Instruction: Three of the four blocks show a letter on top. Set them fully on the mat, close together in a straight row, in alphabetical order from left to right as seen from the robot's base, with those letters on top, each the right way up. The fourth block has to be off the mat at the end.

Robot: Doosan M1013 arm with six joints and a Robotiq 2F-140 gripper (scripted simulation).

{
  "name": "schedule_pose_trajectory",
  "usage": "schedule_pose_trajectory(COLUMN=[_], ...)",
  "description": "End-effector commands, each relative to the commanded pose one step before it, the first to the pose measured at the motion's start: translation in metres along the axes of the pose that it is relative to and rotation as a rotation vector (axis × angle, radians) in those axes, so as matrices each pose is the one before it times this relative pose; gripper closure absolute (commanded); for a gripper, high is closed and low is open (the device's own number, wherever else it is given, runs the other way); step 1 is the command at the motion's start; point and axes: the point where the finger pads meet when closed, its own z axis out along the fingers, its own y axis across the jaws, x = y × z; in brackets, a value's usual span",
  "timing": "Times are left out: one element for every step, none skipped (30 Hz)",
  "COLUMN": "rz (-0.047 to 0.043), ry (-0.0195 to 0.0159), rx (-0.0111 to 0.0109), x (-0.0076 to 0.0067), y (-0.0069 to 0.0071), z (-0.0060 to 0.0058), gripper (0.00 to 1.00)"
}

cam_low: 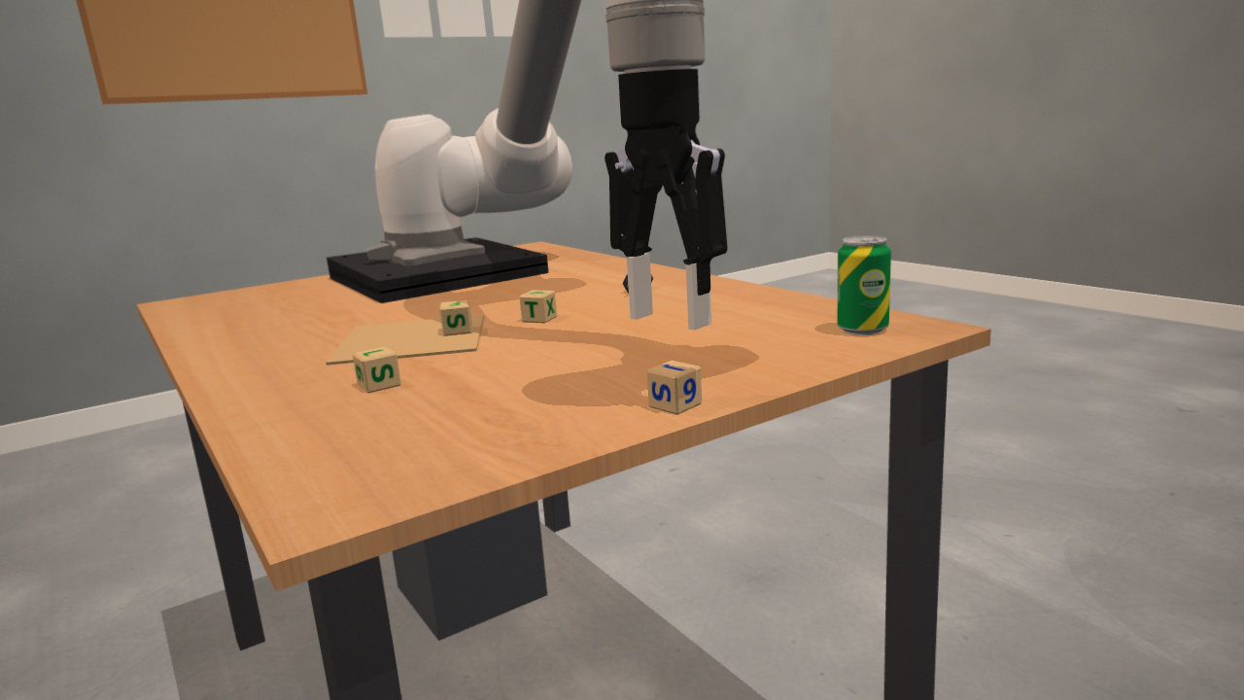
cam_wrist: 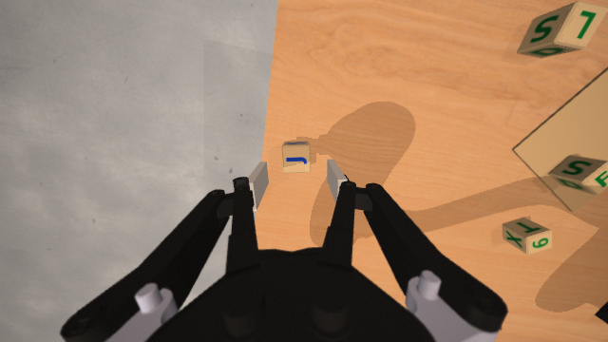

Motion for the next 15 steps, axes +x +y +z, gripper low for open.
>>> schedule_pose_trajectory(rz=[0.00007, 0.0, 0.0, 0.0, 0.0, 0.0, 0.0, 0.0, 0.0, 0.0, 0.0, 0.0, 0.0, 0.0, 0.0], ry=[0.00021, 0.0, 0.0, 0.0, 0.0, 0.0, 0.0, 0.0, 0.0, 0.0, 0.0, 0.0, 0.0, 0.0, 0.0], rx=[0.00199, 0.0, 0.0, 0.0, 0.0, 0.0, 0.0, 0.0, 0.0, 0.0, 0.0, 0.0, 0.0, 0.0, 0.0], x=[0.00005, 0.0, 0.00001, 0.00001, 0.00001, 0.00001, 0.00001, 0.00001, 0.00001, 0.00001, 0.00001, 0.00001, 0.00001, 0.00001, 0.00001], y=[-0.00054, 0.0, -0.00005, -0.00005, -0.00005, -0.00006, -0.00006, -0.00006, -0.00006, -0.00006, -0.00006, -0.00006, -0.00006, -0.00006, -0.00006], z=[0.00066, 0.0, 0.00144, 0.00148, 0.00151, 0.00155, 0.00157, 0.00158, 0.0016, 0.0016, 0.00159, 0.00158, 0.00156, 0.00154, 0.00151], gripper=[0.47, 0.47, 0.47, 0.47, 0.47, 0.47, 0.47, 0.47, 0.47, 0.47, 0.47, 0.47, 0.47, 0.47, 0.47])
